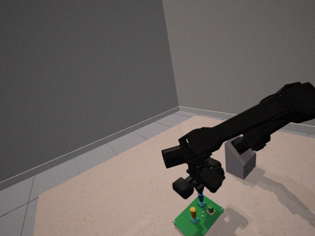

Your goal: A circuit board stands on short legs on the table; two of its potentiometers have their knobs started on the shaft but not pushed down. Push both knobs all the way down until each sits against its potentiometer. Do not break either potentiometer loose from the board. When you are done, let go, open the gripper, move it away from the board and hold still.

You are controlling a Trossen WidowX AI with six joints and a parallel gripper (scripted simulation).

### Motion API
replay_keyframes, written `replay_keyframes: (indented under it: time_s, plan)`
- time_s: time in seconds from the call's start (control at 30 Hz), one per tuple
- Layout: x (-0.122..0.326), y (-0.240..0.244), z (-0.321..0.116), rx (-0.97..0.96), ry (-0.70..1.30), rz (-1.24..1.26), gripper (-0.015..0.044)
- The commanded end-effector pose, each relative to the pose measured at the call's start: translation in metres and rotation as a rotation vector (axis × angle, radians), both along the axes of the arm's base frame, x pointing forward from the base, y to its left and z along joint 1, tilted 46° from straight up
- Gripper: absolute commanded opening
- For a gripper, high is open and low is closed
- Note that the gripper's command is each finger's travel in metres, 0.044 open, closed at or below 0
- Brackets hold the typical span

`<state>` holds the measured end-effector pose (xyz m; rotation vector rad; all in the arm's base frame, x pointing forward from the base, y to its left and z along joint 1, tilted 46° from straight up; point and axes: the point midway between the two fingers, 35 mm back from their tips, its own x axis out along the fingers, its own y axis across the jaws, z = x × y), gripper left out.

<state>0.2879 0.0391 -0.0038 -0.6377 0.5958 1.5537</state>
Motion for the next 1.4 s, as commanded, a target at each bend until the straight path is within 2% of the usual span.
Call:
replay_keyframes:
  time_s: [0.0, 1.37]
  plan:
    - [0.0005, 0.0013, -0.0006, 0.004, -0.001, -0.003, 0.0]
    - [0.0002, 0.0052, -0.0044, 0.005, -0.001, -0.003, 0.0]
